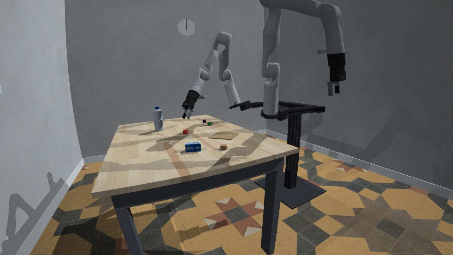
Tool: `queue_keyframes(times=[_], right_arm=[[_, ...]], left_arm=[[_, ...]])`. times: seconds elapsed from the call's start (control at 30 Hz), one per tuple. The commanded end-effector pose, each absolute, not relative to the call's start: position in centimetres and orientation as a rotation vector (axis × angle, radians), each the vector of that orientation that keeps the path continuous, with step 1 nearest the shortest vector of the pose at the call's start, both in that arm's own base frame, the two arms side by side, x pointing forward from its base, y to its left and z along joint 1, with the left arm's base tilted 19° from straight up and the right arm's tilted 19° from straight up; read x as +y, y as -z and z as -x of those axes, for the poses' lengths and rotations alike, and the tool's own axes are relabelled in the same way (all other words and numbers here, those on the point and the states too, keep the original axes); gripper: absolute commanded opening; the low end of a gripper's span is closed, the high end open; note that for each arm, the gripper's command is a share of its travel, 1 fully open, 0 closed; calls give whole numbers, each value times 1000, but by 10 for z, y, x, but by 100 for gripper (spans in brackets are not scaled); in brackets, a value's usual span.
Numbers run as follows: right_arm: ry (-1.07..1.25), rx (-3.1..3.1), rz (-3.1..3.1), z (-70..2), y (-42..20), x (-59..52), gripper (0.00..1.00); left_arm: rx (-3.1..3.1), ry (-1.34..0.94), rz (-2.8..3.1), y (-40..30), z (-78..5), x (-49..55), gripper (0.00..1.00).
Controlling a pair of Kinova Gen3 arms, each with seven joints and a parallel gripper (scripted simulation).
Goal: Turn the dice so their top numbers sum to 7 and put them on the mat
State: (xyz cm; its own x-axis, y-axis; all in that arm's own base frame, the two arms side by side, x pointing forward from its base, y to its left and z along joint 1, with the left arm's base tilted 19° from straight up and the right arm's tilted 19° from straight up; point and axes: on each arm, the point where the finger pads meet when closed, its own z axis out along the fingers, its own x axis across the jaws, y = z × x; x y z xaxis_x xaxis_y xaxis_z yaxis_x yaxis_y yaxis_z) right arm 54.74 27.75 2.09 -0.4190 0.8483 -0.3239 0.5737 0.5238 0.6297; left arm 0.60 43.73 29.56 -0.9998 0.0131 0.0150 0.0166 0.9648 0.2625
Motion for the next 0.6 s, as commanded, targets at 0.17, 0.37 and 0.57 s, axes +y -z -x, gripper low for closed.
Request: queue_keyframes(times=[0.17, 0.37, 0.57], right_arm=[[-466, 2205, -1216, -546, -14, 279, 79], [-396, 2226, -1240, -554, -23, 283, 79], [-325, 2254, -1272, -557, -23, 285, 79]], left_arm=[[-3101, 417, 23, -296, -6, 437, 100], [-3101, 417, 23, -296, -6, 437, 100], [-3101, 417, 23, -296, -6, 437, 100]])
